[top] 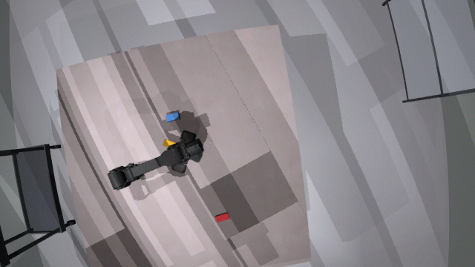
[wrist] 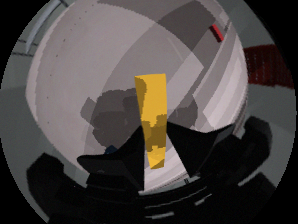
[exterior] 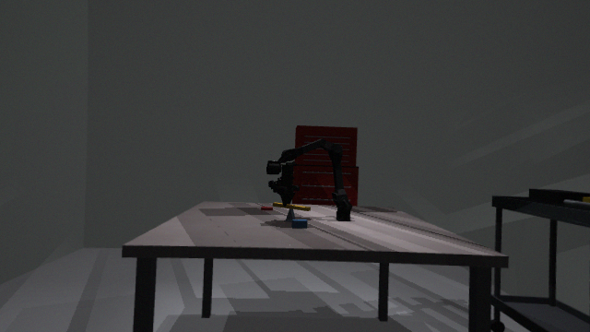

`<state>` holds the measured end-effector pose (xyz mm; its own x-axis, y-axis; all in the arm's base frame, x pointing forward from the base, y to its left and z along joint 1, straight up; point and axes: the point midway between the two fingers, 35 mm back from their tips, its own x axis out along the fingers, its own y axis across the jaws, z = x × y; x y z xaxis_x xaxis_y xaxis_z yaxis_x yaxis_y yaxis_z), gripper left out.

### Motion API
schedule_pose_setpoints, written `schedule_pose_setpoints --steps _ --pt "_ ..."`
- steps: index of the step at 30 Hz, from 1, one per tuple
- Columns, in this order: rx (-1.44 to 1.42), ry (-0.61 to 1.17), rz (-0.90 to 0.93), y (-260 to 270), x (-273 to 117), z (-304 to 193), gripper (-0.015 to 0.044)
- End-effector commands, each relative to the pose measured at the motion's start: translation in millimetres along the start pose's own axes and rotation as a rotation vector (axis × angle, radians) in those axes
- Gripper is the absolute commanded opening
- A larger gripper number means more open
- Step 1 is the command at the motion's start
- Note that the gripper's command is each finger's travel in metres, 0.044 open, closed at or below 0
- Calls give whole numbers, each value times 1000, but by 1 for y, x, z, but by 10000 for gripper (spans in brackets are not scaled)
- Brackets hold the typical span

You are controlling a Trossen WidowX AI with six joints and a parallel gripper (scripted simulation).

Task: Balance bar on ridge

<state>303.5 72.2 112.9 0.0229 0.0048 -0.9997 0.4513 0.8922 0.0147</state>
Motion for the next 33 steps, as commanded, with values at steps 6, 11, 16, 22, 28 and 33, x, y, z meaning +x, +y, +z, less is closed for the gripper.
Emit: schedule_pose_setpoints --steps 6,11,16,22,28,33 --pt "3 0 1 0 2 0 0" --pt "3 0 1 0 2 0 0" --pt "3 0 1 0 2 0 0" --pt "3 0 1 0 3 0 0" --pt "3 0 1 0 3 0 0" --pt "3 0 1 0 4 0 0"
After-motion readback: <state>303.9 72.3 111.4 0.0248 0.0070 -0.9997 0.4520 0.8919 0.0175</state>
